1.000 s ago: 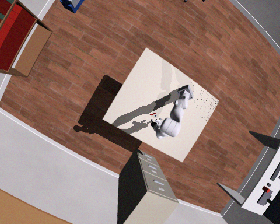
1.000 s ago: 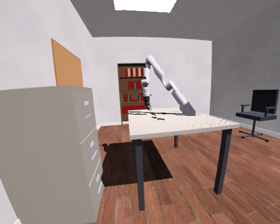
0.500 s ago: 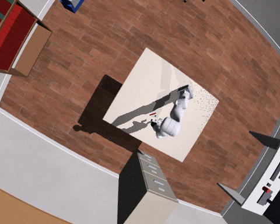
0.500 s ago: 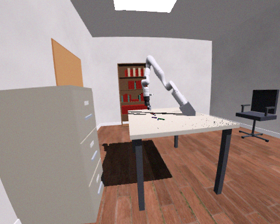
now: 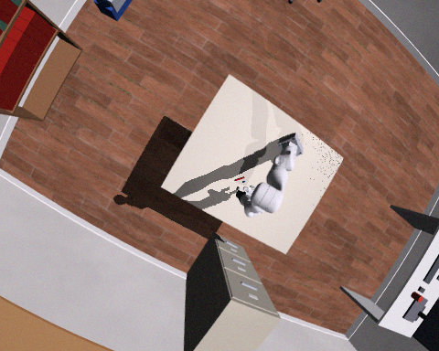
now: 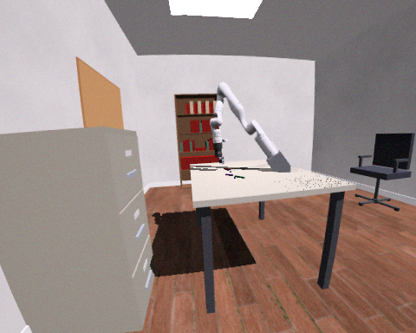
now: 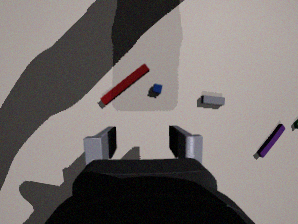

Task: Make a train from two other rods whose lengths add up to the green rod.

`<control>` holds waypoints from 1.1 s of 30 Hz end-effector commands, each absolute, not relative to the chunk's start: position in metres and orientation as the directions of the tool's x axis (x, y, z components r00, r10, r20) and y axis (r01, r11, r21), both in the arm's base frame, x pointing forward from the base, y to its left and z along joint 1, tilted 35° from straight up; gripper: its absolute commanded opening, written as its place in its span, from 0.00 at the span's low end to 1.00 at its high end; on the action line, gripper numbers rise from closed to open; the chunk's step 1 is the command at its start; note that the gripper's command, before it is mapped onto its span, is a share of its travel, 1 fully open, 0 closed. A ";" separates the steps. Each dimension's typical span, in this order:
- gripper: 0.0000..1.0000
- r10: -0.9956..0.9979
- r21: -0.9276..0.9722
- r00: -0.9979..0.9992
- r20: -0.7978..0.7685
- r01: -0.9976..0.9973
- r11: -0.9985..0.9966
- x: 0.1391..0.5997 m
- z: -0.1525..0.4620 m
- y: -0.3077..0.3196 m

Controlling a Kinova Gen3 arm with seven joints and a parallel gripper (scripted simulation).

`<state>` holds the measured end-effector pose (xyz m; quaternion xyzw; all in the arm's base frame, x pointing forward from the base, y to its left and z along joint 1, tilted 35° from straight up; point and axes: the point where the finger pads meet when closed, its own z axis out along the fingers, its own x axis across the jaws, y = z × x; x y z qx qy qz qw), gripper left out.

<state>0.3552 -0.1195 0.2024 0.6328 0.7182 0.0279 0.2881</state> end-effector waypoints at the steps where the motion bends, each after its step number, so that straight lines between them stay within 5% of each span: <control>1: 1.00 0.925 0.407 -0.032 -0.377 0.892 0.197 0.355 0.203 -0.119; 33: 1.00 0.939 0.449 0.032 -0.341 0.884 0.133 0.357 0.205 -0.119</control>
